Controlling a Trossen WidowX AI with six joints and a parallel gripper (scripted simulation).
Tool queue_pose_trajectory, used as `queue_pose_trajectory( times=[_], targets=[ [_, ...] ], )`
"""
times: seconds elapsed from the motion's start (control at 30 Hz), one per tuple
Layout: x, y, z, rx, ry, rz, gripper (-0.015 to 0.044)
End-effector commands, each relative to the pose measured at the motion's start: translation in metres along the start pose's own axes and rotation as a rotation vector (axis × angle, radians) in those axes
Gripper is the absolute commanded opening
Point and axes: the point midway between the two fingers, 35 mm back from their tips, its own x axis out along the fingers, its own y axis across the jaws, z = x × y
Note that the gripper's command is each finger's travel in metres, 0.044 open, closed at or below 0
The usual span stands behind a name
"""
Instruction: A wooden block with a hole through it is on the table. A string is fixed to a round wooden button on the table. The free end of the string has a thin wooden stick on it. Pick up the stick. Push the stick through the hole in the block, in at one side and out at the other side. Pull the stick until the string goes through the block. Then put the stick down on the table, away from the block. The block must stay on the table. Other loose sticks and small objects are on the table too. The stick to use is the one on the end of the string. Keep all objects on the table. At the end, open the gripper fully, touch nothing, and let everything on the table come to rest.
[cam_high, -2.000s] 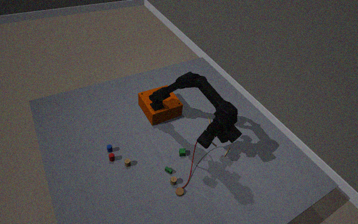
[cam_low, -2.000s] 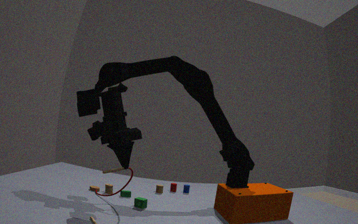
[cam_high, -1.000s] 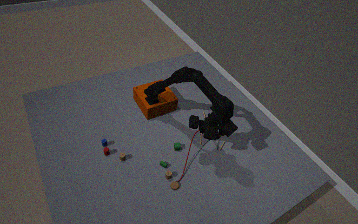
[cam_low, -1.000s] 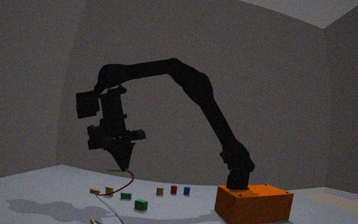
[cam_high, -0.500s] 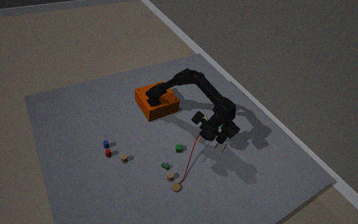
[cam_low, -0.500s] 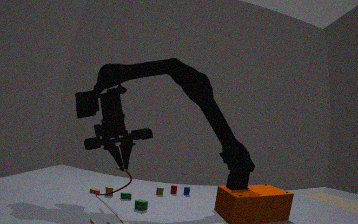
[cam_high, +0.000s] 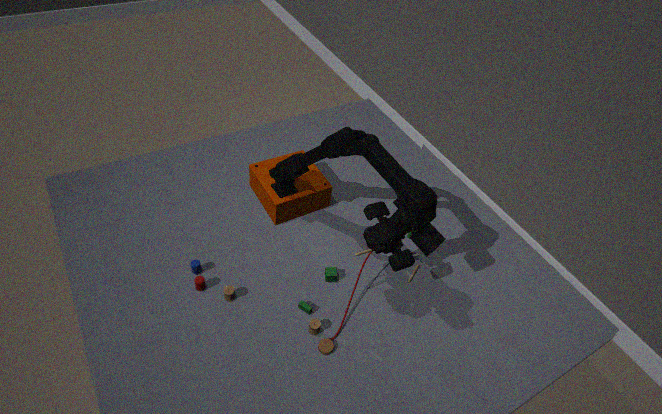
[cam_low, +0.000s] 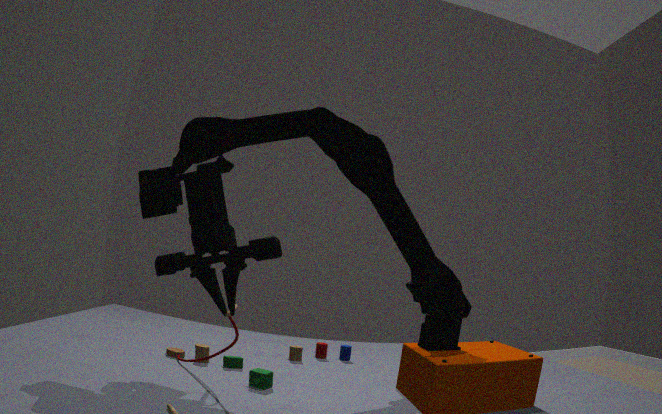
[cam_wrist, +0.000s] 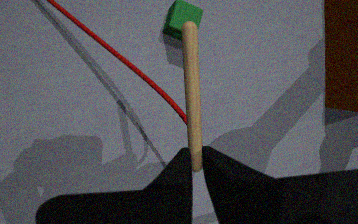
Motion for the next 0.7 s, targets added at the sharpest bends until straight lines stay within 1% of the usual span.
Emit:
queue_pose_trajectory(
  times=[0.0,0.67],
  targets=[
    [-0.0025,0.0013,-0.0002,0.144,-0.005,0.009,0.0000],
    [-0.0032,0.0028,-0.0015,0.835,-0.011,0.021,0.0000]
  ],
)
